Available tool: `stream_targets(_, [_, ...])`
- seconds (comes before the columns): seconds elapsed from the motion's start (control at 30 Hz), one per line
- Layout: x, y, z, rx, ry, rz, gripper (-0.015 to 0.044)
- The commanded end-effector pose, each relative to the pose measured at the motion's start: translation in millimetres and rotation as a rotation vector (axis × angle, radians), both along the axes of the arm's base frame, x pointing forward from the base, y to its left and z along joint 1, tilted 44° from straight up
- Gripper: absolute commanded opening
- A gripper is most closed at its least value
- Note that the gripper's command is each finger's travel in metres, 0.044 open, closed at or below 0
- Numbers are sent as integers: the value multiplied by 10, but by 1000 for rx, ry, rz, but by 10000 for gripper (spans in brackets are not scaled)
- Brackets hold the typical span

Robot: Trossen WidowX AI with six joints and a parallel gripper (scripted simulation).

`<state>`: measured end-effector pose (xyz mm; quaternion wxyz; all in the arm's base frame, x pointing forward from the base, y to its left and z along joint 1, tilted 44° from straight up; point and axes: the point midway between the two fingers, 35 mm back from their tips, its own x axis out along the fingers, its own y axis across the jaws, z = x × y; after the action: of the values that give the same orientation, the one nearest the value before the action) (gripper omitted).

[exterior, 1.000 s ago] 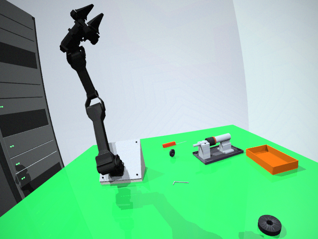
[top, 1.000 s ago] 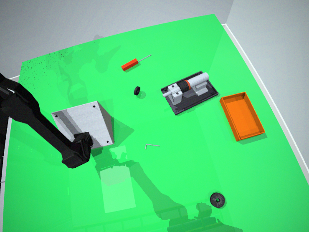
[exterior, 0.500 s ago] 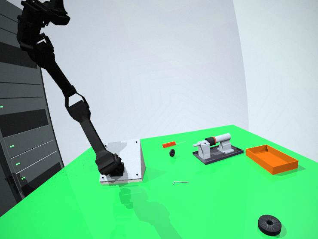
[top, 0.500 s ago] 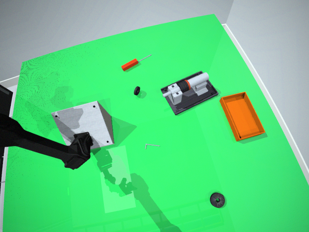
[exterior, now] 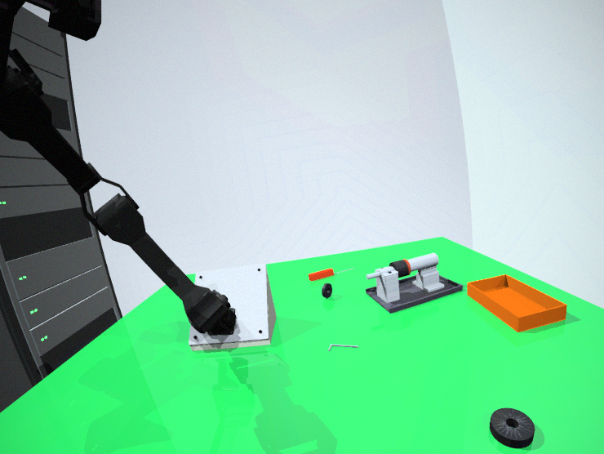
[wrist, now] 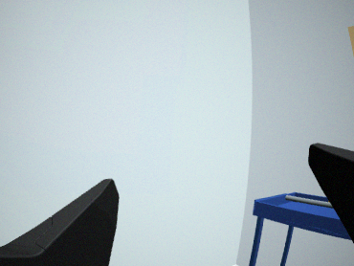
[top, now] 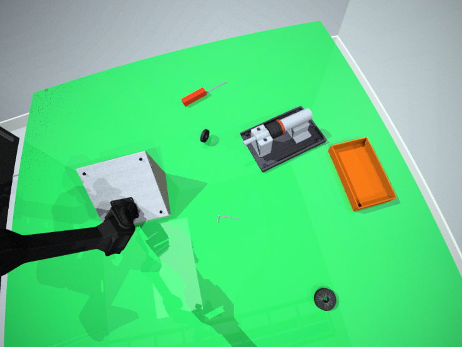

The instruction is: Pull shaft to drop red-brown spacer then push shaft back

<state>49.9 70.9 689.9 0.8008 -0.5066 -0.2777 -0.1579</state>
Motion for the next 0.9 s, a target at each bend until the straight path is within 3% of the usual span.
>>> stream_targets(0.0, [425,-443,-92,214,99,107,440])
stream_targets(0.3, [1547,-1107,-530,577,340,191,440])
stream_targets(0.57, [2566,-1261,-1243,835,603,191,440])
stream_targets(0.87, [3466,-1053,-2338,969,949,105,440])
